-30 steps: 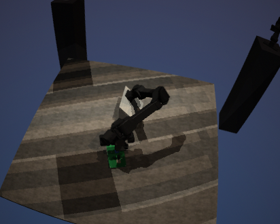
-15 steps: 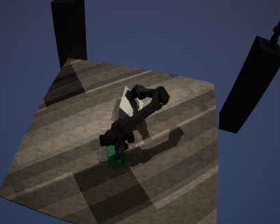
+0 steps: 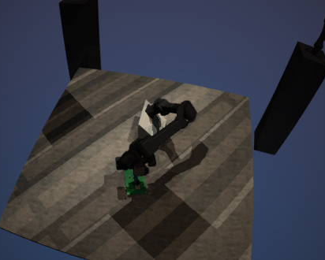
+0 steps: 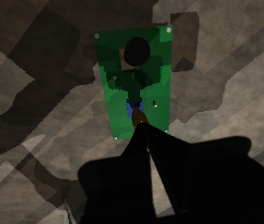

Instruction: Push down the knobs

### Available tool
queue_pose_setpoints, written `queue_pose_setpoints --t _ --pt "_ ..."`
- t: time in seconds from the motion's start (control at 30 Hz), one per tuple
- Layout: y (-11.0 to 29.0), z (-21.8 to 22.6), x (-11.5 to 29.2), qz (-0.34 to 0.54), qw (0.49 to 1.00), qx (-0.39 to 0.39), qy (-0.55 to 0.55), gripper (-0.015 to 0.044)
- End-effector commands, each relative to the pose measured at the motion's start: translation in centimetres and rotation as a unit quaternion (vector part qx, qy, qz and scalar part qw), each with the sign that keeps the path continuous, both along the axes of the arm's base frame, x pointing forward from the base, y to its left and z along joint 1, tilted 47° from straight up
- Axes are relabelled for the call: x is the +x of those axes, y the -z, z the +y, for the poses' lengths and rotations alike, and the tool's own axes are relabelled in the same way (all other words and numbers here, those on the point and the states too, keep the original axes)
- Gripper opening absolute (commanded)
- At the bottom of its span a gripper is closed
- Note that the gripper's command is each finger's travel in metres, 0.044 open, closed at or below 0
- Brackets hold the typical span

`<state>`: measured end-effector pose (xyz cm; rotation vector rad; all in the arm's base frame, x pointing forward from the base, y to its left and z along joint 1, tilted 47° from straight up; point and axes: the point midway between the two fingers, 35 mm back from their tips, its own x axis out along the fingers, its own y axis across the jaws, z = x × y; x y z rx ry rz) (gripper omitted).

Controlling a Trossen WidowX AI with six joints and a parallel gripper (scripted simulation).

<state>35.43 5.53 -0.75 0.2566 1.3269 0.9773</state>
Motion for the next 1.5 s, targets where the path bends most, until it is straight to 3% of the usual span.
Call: queue_pose_setpoints --t 0.0,1.47 --pt "0.11 0.16 -0.01 0.001 1.0 0.001 0.001 0.0" --pt "0.47 0.55 -0.05 0.001 1.0 0.001 0.001 0.0"
